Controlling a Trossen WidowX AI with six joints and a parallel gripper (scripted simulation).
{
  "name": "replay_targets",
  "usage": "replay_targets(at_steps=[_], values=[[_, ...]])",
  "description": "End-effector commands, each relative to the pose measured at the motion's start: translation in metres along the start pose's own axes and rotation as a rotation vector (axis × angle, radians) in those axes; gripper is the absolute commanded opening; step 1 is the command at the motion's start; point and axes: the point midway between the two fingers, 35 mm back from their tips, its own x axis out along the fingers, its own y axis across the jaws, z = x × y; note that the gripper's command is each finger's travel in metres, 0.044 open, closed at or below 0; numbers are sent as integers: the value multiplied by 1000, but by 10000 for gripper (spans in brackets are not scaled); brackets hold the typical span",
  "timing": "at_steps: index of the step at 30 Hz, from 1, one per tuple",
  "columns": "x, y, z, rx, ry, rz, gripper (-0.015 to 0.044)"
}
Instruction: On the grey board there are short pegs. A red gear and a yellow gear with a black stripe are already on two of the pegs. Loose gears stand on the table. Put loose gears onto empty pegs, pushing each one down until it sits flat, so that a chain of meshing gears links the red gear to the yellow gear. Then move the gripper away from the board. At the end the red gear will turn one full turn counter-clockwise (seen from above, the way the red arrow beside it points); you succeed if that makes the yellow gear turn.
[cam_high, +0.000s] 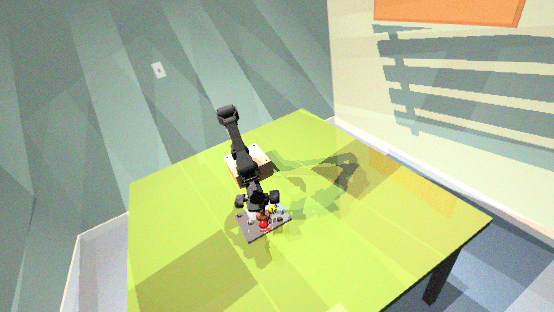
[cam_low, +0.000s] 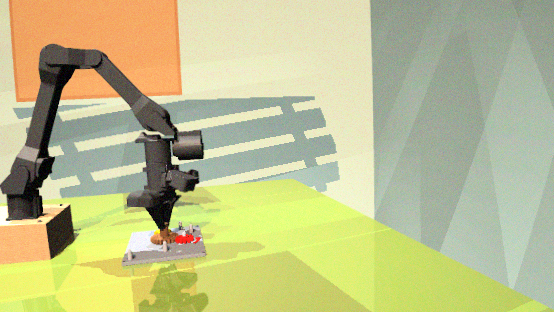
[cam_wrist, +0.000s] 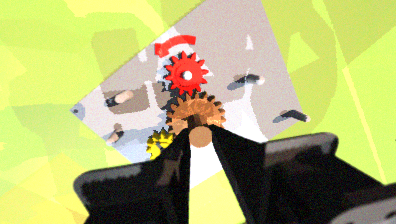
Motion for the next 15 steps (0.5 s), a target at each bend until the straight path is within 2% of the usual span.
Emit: replay_targets(at_steps=[1,4,8,15], values=[[-1,0,0,23,0,2,79],[-4,0,0,2,0,2,140],[-9,0,0,2,0,2,140],[-49,0,0,2,-1,2,140]])
